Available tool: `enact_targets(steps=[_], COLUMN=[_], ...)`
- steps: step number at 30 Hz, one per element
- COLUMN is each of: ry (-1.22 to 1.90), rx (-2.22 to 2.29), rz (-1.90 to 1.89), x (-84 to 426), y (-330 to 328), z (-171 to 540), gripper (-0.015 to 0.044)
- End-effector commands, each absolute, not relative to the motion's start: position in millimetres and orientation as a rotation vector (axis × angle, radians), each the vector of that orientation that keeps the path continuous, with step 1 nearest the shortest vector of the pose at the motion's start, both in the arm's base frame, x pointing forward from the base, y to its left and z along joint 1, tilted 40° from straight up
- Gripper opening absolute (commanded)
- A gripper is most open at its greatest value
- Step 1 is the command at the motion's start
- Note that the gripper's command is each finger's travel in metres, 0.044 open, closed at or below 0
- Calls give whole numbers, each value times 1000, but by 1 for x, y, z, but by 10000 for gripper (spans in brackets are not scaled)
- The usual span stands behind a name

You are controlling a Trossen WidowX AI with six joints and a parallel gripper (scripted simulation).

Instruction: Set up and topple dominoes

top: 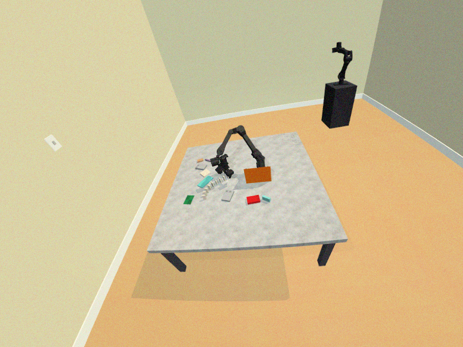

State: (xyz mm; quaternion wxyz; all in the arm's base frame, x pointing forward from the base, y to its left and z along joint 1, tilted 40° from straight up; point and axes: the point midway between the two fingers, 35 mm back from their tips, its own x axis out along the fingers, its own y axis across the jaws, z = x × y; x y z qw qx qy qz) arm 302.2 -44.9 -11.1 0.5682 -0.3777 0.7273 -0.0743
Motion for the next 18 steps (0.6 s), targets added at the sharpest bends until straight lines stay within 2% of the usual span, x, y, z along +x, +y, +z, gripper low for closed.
enact_targets(steps=[1,10,16,18], ry=[1708,1709,1704,1657], rx=[-895,-883,-866,-725], rz=[-176,-169,-187,-331], x=[303,312,312,316], y=[-44,38,38,22], z=[-9,87,90,93], gripper=[440,440,440,440])
